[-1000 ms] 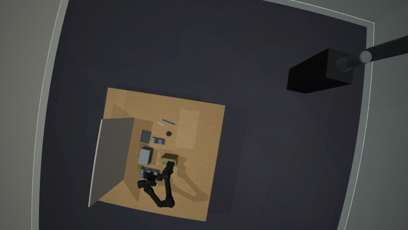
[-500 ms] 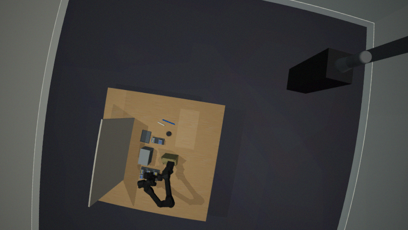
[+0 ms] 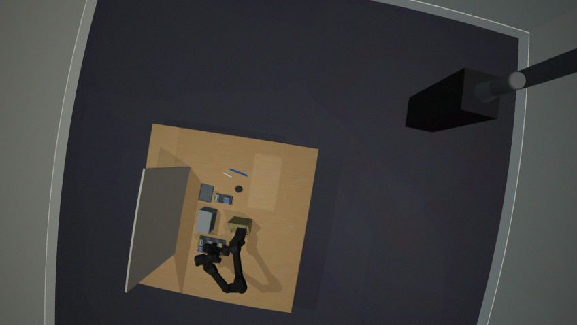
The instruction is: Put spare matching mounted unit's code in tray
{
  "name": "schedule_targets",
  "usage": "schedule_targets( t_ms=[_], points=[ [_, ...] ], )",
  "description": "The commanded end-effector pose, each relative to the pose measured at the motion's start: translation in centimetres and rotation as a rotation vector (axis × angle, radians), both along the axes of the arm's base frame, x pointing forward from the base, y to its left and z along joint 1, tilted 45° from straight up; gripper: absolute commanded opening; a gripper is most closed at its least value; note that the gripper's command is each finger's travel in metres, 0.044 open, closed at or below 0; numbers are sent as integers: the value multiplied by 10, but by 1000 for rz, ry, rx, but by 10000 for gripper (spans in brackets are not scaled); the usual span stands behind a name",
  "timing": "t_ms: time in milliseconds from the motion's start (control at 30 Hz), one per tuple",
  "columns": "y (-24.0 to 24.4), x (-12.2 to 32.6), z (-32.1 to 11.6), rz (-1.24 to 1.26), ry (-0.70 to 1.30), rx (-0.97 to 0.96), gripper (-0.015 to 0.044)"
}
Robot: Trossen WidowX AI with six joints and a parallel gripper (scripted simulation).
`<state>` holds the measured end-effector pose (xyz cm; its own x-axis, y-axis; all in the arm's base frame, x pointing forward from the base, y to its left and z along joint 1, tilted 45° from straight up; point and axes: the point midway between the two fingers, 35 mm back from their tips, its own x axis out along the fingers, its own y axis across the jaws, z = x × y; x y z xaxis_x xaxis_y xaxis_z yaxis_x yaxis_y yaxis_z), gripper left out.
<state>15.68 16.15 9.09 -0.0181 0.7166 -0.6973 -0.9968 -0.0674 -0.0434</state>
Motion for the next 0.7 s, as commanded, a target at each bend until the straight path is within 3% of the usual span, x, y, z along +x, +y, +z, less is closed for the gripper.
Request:
schedule_targets(
  t_ms=[0, 67, 333, 467, 667],
  points=[
    [0, 0, 0, 0, 0, 0, 221],
    [0, 0, 0, 0, 0, 0, 169],
    [0, 0, 0, 0, 0, 0, 115],
    [0, 0, 0, 0, 0, 0, 10],
    [0, 0, 0, 0, 0, 0, 0]
  ],
)
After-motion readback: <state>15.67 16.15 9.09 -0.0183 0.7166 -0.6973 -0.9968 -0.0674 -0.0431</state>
